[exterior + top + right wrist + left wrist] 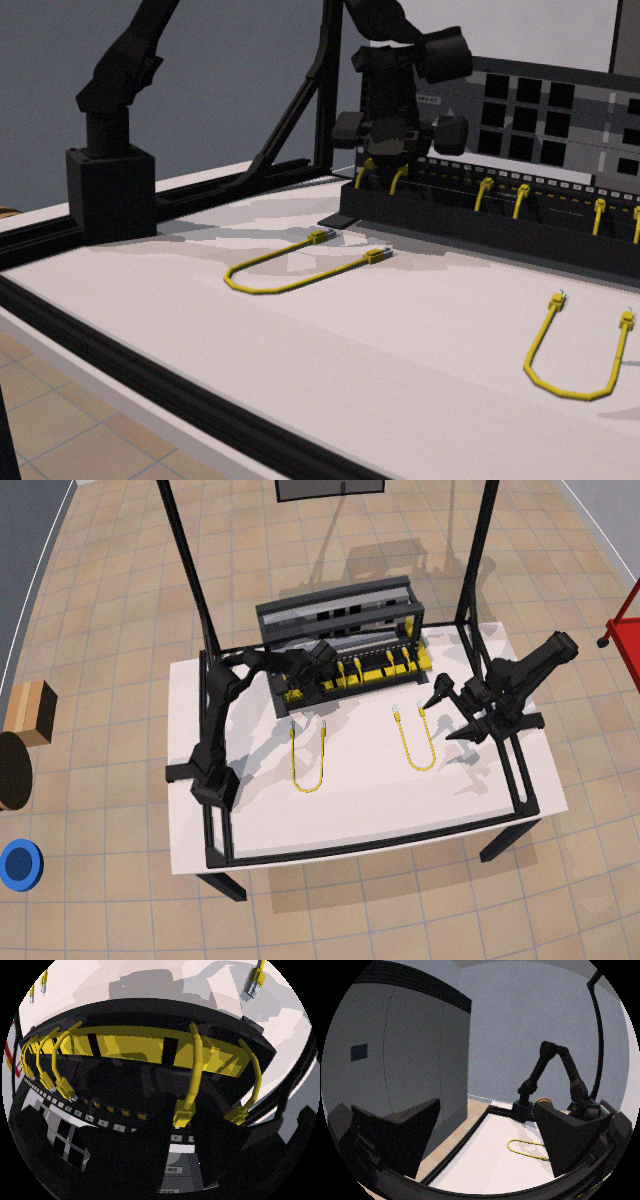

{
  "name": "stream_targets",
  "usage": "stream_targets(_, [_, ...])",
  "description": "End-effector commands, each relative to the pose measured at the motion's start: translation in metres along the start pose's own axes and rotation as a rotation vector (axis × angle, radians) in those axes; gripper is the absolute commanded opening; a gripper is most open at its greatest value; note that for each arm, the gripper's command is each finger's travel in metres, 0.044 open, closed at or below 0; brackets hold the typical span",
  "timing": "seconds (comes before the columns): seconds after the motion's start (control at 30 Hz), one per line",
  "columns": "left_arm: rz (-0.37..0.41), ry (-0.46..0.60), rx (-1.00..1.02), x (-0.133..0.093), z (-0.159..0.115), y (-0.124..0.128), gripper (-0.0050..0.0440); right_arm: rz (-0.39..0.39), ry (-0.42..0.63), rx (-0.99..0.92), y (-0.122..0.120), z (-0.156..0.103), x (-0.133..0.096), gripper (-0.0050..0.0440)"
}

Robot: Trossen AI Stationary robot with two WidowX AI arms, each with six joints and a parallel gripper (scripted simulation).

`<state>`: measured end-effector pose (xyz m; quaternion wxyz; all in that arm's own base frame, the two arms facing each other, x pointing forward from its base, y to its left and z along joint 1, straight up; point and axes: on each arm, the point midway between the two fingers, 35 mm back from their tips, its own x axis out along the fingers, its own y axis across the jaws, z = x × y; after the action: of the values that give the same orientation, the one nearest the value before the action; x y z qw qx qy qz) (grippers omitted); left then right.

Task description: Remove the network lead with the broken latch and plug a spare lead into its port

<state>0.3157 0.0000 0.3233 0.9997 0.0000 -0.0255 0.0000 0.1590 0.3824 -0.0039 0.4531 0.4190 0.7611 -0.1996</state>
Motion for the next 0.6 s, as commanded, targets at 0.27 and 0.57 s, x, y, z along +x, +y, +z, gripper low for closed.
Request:
stream_targets(0.27, [0.0,0.0,0.0,0.0,0.0,0.0,0.044,0.002,0.004,-0.007,0.0,-0.004,0.001,0.0054])
stream_targets(0.57, [0.0,0.0,0.0,0.0,0.0,0.0,0.044,0.002,0.004,-0.007,0.0,-0.004,0.001,0.0054])
